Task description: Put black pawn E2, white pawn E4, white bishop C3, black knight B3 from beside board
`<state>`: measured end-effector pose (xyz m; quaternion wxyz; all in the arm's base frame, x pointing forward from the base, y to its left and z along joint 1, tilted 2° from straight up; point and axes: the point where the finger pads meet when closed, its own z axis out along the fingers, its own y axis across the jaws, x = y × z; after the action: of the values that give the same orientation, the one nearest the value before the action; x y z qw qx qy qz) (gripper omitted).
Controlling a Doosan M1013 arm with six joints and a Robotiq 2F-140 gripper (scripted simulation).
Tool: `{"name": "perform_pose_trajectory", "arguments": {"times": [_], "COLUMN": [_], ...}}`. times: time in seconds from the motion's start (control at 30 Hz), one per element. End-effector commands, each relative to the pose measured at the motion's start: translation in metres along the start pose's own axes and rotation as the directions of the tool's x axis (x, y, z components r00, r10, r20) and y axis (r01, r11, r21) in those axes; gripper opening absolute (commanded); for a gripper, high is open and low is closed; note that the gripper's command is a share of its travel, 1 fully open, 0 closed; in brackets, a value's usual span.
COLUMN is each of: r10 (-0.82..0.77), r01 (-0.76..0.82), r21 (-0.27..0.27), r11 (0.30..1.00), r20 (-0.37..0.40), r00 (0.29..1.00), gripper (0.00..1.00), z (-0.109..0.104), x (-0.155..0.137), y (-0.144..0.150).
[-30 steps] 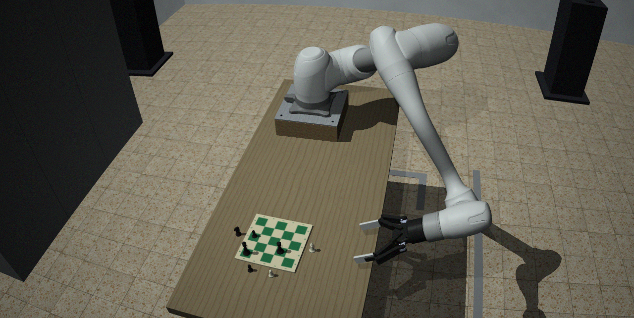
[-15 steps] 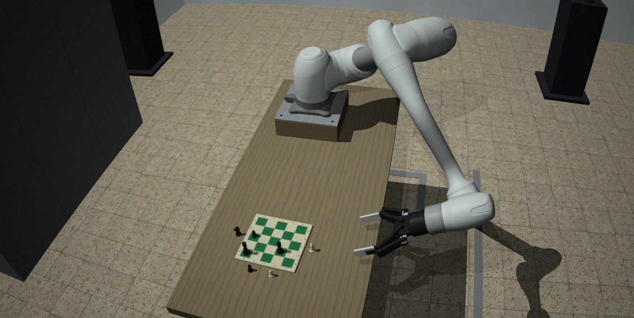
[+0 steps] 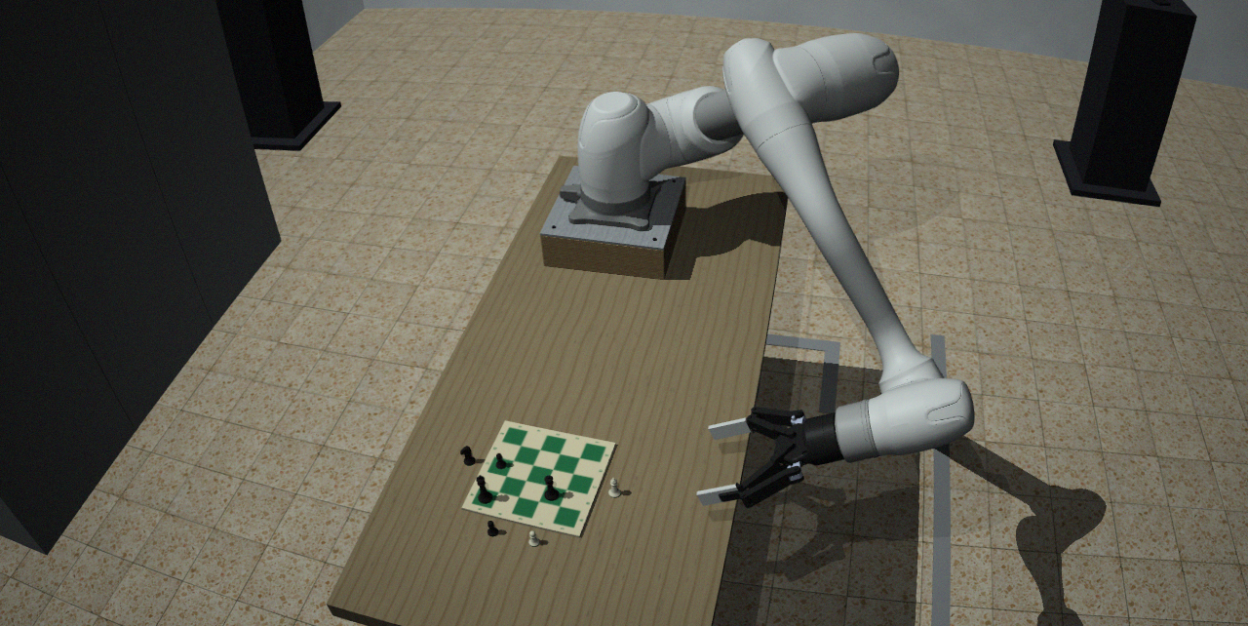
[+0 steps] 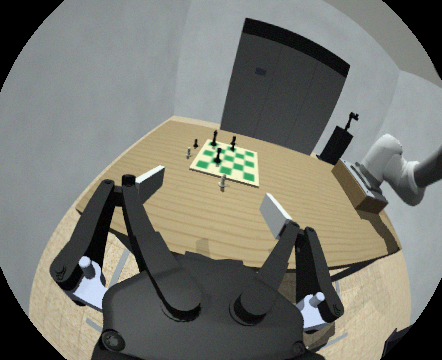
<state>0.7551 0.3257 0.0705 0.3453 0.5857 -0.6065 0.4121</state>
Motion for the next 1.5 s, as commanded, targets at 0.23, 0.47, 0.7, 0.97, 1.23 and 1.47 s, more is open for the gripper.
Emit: {"name": "perform_pose_trajectory", "arguments": {"times": [0.23,0.47,0.7,0.97,1.23,1.47], "r10": [0.0,0.0,0.005,0.253,0.439,0.649], "r01": [0.0,0.0,-0.005,-0.201,-0.29,-0.326], "r21": [0.002,0.002,-0.003,-0.202,-0.371,-0.579], "r11": [1.0,1.0,1.0,0.959,0.882,0.747], "r20": [-0.005,-0.005,0.006,0.279,0.429,0.531], "r00": [1.0,1.0,1.0,0.927,0.789,0.545], "gripper": [1.0,1.0,1.0,1.0,1.0,1.0], "z": [-0.004,-0.004,0.002,0.096,0.166,0.251], "x": [0.003,0.003,0.001,0.046,0.08,0.12], "y": [0.0,0.0,-0.001,-0.029,-0.051,-0.078]}}
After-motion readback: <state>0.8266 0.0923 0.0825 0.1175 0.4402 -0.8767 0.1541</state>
